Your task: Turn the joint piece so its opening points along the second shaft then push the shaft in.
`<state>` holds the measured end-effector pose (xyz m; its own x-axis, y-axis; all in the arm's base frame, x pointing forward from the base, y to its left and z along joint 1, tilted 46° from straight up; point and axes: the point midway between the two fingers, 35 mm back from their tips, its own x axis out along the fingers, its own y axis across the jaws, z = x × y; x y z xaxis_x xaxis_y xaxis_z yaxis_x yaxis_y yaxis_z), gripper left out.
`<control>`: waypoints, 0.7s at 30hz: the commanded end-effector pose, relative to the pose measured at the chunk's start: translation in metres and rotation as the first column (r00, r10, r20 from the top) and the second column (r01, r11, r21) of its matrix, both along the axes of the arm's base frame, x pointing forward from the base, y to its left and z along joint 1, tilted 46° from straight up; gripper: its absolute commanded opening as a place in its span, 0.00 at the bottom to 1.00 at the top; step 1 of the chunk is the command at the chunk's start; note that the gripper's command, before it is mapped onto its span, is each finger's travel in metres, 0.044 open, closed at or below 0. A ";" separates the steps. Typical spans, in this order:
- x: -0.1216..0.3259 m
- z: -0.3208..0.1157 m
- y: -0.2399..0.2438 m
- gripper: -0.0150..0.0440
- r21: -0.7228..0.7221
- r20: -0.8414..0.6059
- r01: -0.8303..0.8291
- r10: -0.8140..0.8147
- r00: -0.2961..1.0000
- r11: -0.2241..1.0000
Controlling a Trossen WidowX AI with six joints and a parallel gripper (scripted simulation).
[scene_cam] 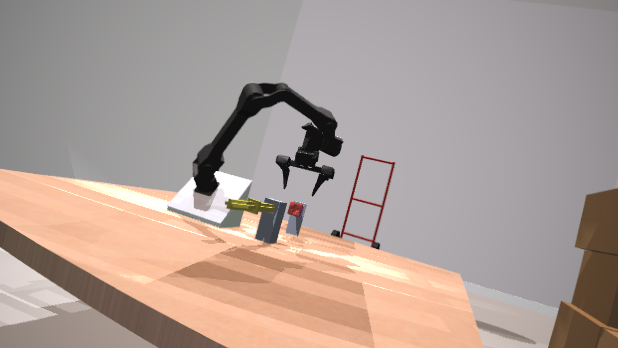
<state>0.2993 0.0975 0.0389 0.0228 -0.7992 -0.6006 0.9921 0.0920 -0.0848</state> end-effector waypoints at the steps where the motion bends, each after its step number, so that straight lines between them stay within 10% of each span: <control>1: 0.000 -0.013 -0.015 1.00 -0.008 -0.006 0.002 -0.002 1.000 1.000; 21: -0.005 -0.063 -0.030 1.00 -0.009 -0.004 0.002 -0.002 1.000 1.000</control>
